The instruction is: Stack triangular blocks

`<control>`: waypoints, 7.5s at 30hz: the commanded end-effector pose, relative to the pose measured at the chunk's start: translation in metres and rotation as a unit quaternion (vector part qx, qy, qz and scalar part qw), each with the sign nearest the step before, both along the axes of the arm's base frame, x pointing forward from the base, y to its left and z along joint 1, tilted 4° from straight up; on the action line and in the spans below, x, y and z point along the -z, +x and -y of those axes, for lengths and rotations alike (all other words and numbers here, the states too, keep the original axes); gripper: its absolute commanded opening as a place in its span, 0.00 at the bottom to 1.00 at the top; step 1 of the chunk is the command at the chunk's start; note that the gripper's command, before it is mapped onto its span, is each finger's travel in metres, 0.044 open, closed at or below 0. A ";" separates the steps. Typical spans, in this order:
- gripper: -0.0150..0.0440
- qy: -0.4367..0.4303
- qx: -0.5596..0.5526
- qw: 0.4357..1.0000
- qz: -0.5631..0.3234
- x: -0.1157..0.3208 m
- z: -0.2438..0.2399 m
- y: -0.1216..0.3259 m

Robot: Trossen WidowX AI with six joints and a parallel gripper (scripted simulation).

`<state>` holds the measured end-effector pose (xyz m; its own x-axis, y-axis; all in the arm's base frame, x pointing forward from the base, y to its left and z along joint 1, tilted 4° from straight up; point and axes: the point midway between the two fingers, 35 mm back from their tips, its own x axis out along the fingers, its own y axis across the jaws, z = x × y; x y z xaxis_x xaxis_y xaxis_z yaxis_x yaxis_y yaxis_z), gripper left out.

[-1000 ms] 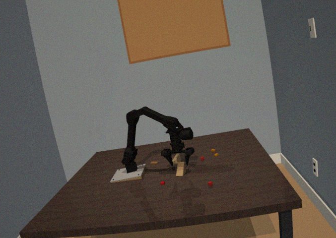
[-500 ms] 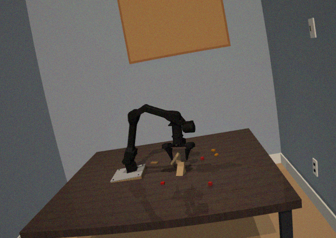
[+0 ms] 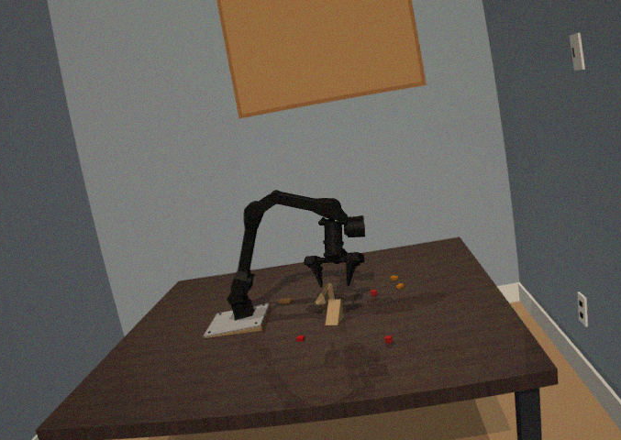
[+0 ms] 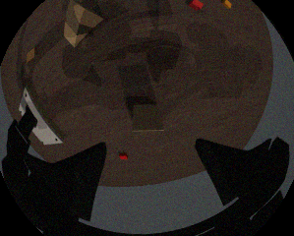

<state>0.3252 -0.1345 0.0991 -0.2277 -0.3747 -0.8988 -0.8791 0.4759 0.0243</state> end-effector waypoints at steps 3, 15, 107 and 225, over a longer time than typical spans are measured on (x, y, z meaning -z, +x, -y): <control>1.00 -0.002 0.001 1.000 -0.004 0.011 0.004 -0.001; 1.00 -0.002 0.001 1.000 -0.004 0.029 0.012 -0.004; 0.25 0.149 0.008 0.986 0.080 0.069 0.054 -0.031; 1.00 -0.157 -0.002 0.984 -0.089 0.091 0.106 -0.061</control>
<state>0.2712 -0.2359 0.0201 -0.3645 -0.6264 -0.6890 -0.8723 0.4886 0.0173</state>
